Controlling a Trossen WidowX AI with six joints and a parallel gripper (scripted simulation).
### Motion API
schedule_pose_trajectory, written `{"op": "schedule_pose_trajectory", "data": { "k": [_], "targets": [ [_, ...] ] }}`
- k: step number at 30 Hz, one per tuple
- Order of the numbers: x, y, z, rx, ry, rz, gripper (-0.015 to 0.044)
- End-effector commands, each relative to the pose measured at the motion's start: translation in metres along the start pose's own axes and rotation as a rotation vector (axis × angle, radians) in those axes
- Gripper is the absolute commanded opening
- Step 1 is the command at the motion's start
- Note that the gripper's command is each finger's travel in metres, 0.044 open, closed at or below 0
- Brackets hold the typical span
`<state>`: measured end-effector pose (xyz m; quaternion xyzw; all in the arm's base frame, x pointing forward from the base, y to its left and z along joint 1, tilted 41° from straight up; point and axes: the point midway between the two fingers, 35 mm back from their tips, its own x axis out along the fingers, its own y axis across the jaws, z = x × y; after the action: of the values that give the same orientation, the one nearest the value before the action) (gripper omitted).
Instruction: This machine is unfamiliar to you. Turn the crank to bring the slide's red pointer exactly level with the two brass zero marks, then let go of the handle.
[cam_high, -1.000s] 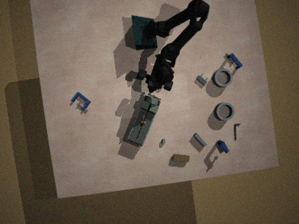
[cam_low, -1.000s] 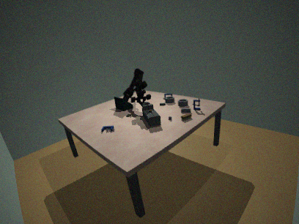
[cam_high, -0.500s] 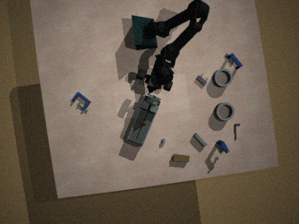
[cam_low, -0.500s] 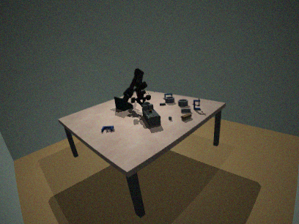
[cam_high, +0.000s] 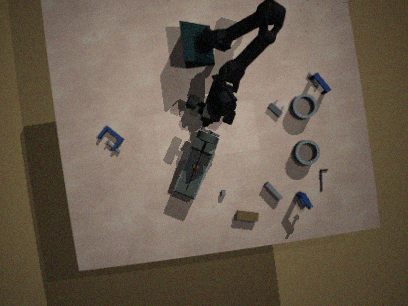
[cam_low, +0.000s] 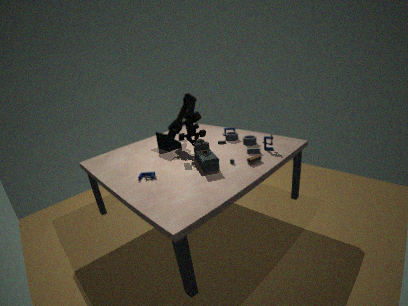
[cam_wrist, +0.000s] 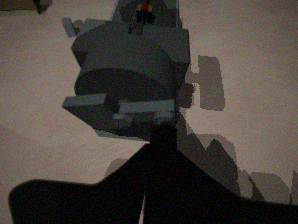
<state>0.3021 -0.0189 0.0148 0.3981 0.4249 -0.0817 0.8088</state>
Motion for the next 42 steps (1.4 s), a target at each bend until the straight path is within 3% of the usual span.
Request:
{"op": "schedule_pose_trajectory", "data": {
  "k": [1, 34, 42],
  "targets": [
    [0.0015, -0.0006, -0.0014, 0.002, 0.004, -0.003, 0.0000],
    [0.0006, -0.0002, -0.0006, 0.000, 0.002, -0.001, 0.0000],
    [0.0006, -0.0002, -0.0006, 0.000, 0.002, -0.001, 0.0210]
  ]
}}
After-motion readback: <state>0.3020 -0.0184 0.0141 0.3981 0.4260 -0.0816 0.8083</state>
